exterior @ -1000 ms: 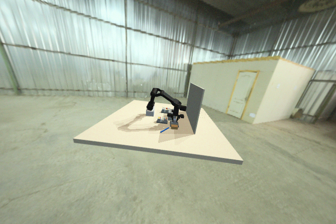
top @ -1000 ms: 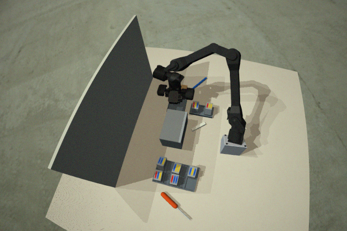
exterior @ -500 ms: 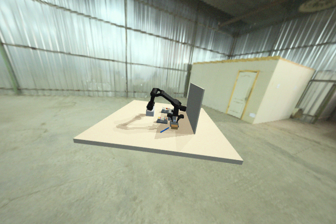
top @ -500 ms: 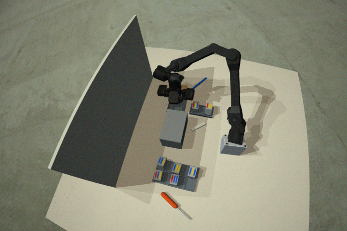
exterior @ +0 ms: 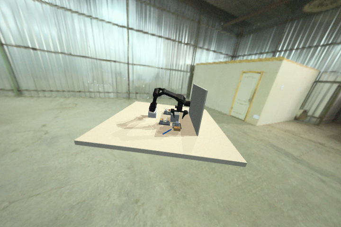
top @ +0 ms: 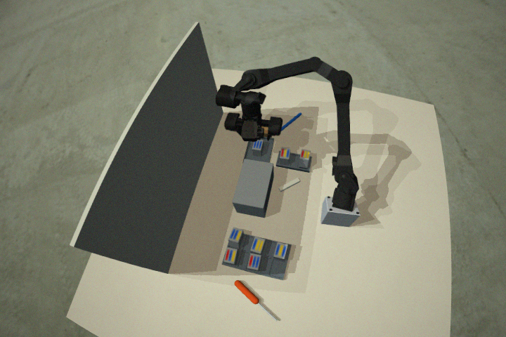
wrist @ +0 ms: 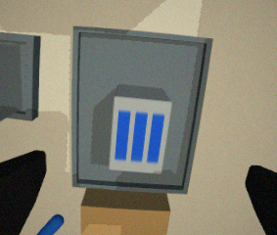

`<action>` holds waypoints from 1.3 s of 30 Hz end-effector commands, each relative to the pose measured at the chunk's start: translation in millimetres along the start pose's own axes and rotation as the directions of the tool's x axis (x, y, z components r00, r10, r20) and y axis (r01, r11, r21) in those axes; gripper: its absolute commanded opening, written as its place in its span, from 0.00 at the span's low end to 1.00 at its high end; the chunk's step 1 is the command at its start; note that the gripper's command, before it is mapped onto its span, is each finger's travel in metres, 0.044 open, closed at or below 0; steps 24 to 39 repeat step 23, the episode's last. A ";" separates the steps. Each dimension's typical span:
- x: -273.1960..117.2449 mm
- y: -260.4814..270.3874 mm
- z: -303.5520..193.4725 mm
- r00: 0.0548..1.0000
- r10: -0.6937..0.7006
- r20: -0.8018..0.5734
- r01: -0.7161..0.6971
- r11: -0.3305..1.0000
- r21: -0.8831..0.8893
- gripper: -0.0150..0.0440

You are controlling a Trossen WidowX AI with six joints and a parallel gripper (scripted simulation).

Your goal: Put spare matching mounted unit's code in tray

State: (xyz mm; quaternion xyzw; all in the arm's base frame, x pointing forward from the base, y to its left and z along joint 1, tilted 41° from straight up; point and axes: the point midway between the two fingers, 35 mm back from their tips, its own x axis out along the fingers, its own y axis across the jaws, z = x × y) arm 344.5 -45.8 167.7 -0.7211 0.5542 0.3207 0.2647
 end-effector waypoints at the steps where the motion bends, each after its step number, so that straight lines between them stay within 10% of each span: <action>1: -39.3 4.6 -3.5 1.000 -0.012 -0.009 0.012 1.000 0.008 1.00; 39: -35.0 2.6 -2.1 1.000 -0.018 -0.004 0.018 1.000 0.005 1.00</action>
